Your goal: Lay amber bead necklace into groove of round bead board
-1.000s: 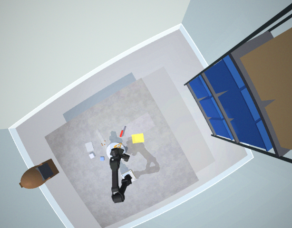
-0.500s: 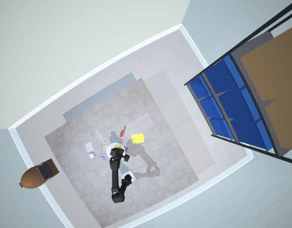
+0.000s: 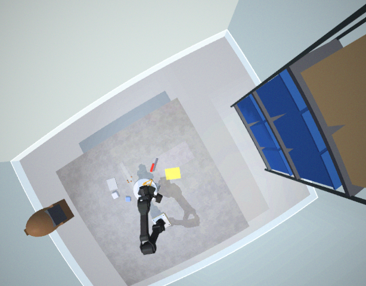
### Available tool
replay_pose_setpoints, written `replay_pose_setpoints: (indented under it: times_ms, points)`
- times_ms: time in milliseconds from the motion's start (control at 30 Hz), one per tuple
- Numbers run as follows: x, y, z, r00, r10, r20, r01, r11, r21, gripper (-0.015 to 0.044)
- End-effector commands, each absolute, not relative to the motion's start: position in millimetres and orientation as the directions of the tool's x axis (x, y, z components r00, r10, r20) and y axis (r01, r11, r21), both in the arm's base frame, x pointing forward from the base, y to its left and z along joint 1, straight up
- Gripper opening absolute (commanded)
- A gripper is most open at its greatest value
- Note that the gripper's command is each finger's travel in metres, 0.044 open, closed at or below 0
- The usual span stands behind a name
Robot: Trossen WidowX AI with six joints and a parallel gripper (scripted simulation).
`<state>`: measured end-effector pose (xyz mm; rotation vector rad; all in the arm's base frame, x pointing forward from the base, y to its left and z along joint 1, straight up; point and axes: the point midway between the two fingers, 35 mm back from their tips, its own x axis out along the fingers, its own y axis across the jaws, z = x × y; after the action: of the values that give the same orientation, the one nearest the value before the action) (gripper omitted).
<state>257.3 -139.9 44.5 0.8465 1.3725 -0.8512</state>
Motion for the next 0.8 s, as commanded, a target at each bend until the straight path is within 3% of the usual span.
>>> replay_pose_setpoints:
  times_ms: [0,400,767]
  points:
    - [258,-140,45,0.022,-0.014,-1.0,0.887,0.461,0.013,0.044]
    - [317,-173,80,0.027,-0.017,-0.999,0.876,0.482,0.015,0.0125]
    - [317,-173,73,0.033,-0.022,-0.999,0.877,0.479,0.018,0.012]
